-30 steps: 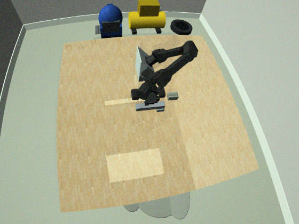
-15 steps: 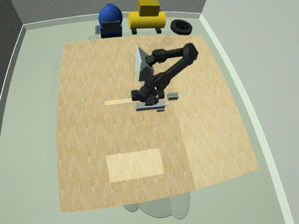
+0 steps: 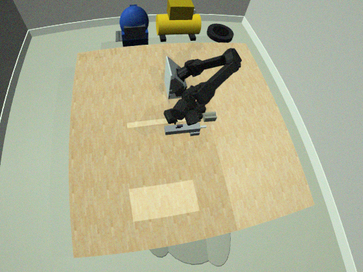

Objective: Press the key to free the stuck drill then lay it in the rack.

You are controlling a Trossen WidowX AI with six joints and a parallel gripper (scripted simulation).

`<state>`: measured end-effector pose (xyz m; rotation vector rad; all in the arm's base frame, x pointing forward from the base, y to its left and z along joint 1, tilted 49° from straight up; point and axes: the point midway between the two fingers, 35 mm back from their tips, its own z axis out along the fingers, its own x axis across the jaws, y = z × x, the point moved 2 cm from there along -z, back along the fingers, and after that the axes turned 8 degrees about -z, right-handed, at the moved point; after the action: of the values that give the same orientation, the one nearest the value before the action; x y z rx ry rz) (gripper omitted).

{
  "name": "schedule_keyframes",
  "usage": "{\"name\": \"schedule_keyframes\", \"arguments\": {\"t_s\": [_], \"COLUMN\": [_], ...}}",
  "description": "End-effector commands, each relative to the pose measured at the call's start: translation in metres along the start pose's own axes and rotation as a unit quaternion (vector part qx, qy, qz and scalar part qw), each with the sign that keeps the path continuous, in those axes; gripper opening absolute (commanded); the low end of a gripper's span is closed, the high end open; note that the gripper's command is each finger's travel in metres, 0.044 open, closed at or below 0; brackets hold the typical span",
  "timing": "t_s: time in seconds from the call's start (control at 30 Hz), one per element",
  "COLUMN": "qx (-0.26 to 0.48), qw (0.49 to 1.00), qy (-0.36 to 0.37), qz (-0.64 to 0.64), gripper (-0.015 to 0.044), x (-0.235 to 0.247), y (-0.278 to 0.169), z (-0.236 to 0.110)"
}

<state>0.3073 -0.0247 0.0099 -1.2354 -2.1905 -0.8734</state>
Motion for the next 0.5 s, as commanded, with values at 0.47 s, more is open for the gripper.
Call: {"name": "schedule_keyframes", "arguments": {"t_s": [0.47], "qx": [-0.010], "qw": [0.799], "qy": [0.020], "qz": [-0.601], "gripper": [0.0440], "x": [0.138], "y": [0.049], "z": [0.075]}}
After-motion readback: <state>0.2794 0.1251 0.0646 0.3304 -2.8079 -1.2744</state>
